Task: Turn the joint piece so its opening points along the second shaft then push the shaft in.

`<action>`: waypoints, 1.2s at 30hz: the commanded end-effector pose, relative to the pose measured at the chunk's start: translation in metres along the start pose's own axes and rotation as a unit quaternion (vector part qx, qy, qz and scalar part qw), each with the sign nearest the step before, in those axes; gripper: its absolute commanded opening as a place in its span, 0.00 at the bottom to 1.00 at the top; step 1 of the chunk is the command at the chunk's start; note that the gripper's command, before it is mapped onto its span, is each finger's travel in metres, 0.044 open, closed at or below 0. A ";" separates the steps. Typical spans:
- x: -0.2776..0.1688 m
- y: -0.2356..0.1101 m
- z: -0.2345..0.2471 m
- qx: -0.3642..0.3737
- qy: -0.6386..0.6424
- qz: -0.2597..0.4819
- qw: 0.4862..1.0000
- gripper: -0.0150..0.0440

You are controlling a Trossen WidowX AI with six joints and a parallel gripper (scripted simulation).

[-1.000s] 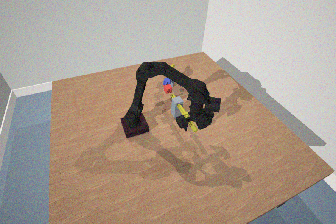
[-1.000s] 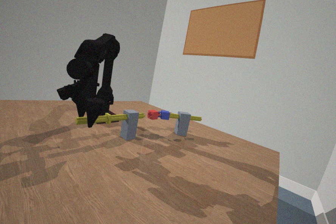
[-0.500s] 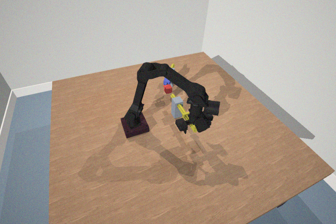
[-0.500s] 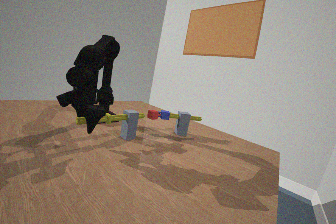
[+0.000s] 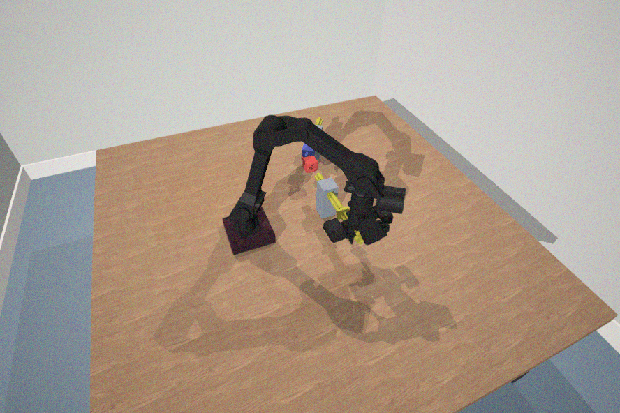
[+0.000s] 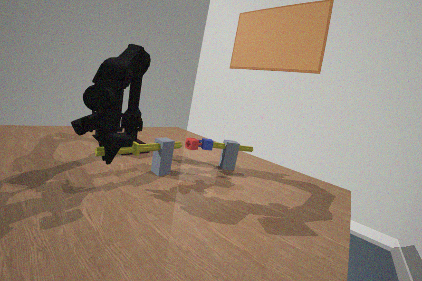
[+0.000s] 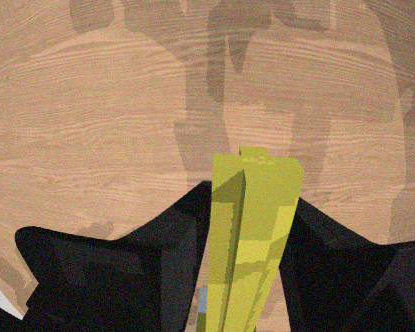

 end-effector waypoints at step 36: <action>0.000 0.000 0.000 -0.001 0.000 -0.001 1.000 0.37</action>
Point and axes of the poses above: the point midway between the two fingers, 35 mm back from their tips, its own y axis out along the fingers, its own z axis across the jaws, x = y × z, the point moved 9 cm from there along -y, back along the fingers, and after that the axes turned 12 degrees about -y, right-handed, at the moved point
